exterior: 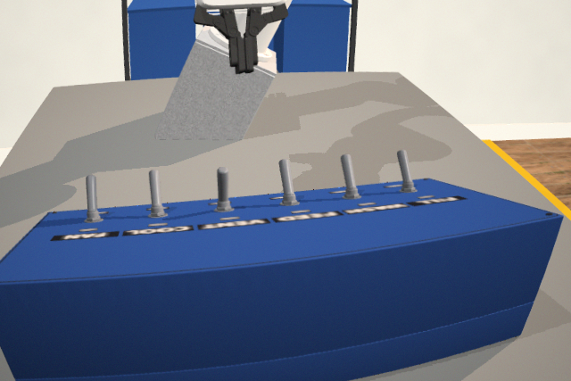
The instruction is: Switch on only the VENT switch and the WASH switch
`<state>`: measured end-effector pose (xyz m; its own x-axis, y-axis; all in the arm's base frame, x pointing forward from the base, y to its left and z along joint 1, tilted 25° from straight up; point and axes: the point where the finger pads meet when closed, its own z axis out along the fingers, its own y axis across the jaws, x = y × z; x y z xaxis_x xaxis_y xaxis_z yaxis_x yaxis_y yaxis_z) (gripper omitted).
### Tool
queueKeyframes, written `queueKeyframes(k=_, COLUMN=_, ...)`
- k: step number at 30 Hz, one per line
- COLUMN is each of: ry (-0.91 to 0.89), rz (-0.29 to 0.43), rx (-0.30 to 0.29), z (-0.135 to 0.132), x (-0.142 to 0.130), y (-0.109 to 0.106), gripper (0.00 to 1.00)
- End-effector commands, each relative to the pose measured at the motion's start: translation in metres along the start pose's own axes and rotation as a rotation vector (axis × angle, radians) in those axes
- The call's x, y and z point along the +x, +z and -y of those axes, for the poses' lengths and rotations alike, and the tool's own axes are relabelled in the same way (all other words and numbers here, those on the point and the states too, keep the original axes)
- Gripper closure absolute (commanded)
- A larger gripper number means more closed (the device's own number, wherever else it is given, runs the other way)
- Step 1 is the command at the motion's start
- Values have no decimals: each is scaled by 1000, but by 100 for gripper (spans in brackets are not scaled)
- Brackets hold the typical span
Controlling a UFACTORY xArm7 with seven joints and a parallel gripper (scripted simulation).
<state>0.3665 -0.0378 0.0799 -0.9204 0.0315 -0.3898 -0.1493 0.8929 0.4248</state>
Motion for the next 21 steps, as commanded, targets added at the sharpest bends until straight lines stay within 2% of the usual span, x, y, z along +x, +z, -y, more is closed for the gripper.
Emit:
queueKeyframes(k=1, ry=0, rz=1, rx=2, z=-60, x=5, y=-1, gripper=100)
queueKeyframes(k=2, ry=0, rz=1, rx=2, z=-60, x=5, y=-1, gripper=100)
queueKeyframes(k=3, ry=0, rz=1, rx=6, z=-80, x=12, y=-1, gripper=100)
queueKeyframes(k=4, ry=0, rz=1, rx=6, z=-80, x=12, y=-1, gripper=100)
queueKeyframes(k=5, ry=0, rz=1, rx=11, z=-95, x=18, y=-1, gripper=100)
queueKeyframes(k=8, ry=0, rz=3, rx=18, z=-107, x=25, y=-1, gripper=100)
queueKeyframes(k=21, ry=0, rz=3, rx=18, z=-107, x=25, y=-2, gripper=100)
